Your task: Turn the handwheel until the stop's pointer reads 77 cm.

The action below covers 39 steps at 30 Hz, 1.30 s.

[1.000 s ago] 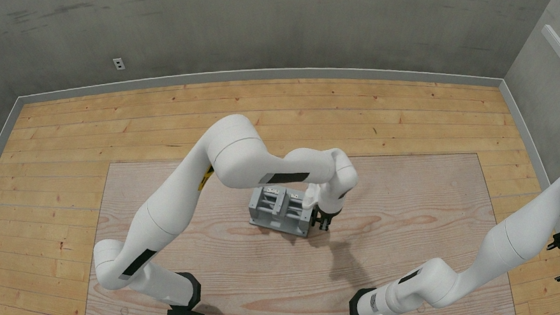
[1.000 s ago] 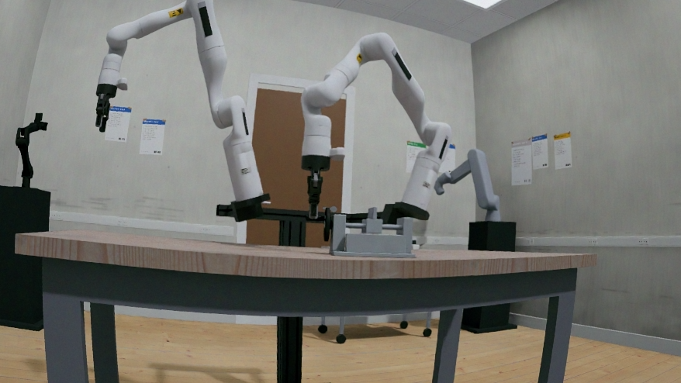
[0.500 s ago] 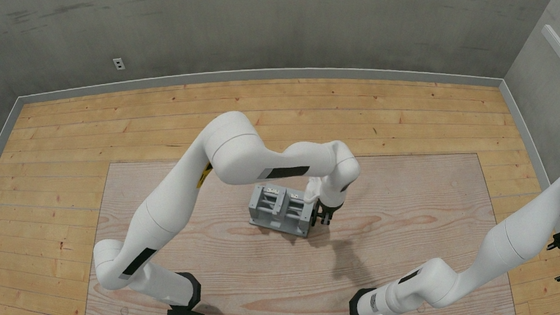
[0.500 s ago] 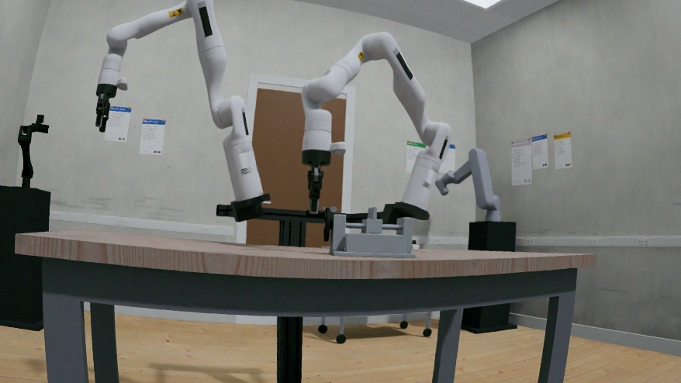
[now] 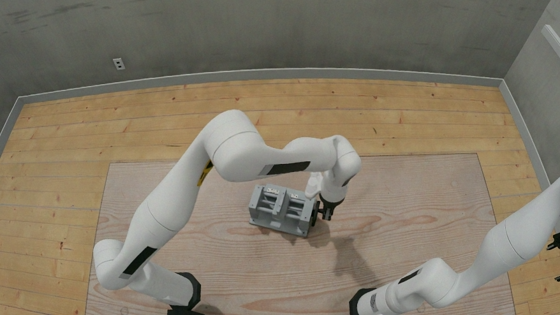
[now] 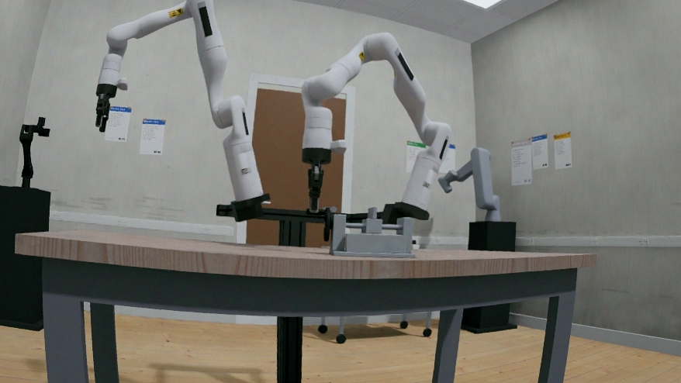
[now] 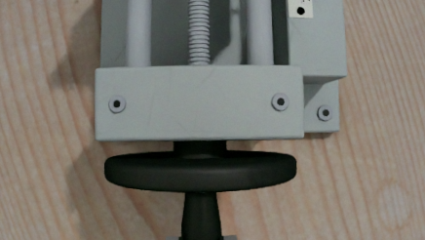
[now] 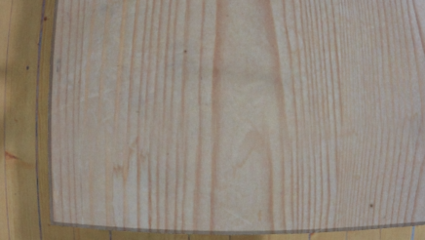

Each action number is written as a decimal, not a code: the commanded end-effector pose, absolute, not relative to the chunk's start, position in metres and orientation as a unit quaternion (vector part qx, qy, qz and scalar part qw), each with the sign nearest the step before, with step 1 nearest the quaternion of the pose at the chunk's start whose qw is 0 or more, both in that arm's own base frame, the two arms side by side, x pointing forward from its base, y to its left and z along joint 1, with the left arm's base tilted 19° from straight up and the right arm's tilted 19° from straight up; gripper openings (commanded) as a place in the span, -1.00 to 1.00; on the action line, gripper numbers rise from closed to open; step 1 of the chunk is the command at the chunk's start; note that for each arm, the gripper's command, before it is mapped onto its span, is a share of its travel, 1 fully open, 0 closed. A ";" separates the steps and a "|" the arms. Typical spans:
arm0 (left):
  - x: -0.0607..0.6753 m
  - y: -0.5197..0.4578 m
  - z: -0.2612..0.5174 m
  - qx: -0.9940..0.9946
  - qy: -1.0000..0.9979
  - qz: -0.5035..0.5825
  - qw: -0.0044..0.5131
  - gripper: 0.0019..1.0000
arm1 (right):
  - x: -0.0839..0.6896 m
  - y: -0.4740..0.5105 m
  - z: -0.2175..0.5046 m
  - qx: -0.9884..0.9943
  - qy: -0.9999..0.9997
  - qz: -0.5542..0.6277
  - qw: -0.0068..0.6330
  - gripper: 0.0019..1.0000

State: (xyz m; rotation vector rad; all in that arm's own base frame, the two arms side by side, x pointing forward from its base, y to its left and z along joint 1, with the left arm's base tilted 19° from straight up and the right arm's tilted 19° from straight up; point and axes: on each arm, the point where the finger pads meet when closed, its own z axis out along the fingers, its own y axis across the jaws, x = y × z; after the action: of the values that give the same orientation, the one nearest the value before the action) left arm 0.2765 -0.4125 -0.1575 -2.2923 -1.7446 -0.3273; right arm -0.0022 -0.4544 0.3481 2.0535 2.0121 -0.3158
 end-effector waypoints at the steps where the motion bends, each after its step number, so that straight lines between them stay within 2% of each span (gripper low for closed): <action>1: 0.285 -0.415 -0.157 -0.787 -0.595 -0.114 0.118 -0.68 | -0.004 -0.453 0.348 0.701 0.695 -0.109 0.121 1.00; 39: 0.305 -0.415 -0.177 -0.787 -0.595 -0.113 0.115 -0.68 | -0.004 -0.453 0.348 0.701 0.695 -0.109 0.121 1.00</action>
State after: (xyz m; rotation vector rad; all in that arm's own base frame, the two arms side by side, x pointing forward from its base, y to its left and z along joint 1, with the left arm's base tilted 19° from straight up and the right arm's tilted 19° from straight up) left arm 0.3021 -0.4144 -0.1738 -2.2957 -1.7482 -0.3307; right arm -0.0022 -0.4544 0.3481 2.0535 2.0121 -0.3158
